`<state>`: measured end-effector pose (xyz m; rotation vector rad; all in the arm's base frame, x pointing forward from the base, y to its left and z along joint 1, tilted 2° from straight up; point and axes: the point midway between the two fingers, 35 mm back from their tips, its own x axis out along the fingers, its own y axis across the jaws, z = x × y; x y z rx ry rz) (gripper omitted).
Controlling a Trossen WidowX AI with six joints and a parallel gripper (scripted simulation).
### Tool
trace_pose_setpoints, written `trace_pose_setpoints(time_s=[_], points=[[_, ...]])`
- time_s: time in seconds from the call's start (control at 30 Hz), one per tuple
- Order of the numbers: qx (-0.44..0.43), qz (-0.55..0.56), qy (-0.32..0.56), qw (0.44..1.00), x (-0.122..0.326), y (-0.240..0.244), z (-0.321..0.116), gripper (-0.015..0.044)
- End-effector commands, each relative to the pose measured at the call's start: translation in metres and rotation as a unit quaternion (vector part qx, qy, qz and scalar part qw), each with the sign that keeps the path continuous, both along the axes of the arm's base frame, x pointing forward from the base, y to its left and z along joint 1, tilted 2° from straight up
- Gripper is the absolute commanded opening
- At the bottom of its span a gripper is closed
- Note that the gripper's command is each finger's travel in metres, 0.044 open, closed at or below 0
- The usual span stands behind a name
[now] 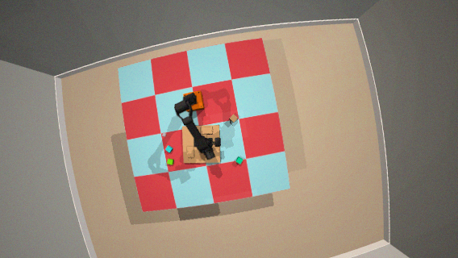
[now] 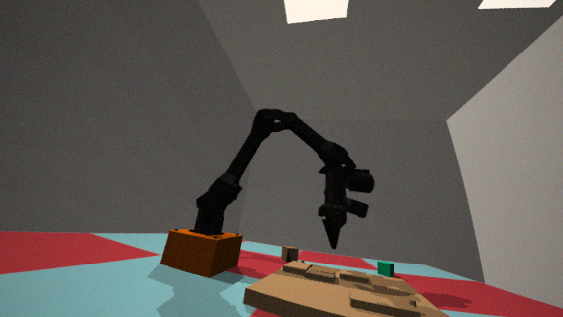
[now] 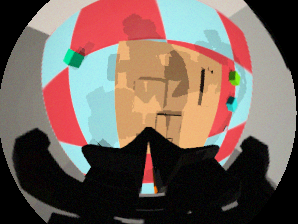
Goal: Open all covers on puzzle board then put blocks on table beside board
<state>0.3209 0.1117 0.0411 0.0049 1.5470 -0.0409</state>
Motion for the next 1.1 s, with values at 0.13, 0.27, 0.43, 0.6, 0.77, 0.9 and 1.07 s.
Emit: trace_pose_setpoints(time_s=[0.13, 0.27, 0.43, 0.6, 0.77, 0.9, 1.07], points=[[-0.003, 0.002, 0.001, 1.0, 0.0, -0.001, -0.003, 0.0], [-0.003, 0.002, 0.001, 1.0, 0.001, -0.001, -0.007, 0.0], [-0.003, 0.002, 0.001, 1.0, 0.001, -0.001, -0.012, 0.0], [-0.003, 0.002, 0.001, 1.0, 0.001, -0.001, -0.017, 0.0], [-0.003, 0.002, 0.001, 1.0, 0.002, -0.001, -0.022, 0.0], [-0.003, 0.002, 0.001, 1.0, 0.002, -0.001, -0.026, 0.0], [-0.003, 0.002, 0.001, 1.0, 0.002, -0.002, -0.031, 0.0]])
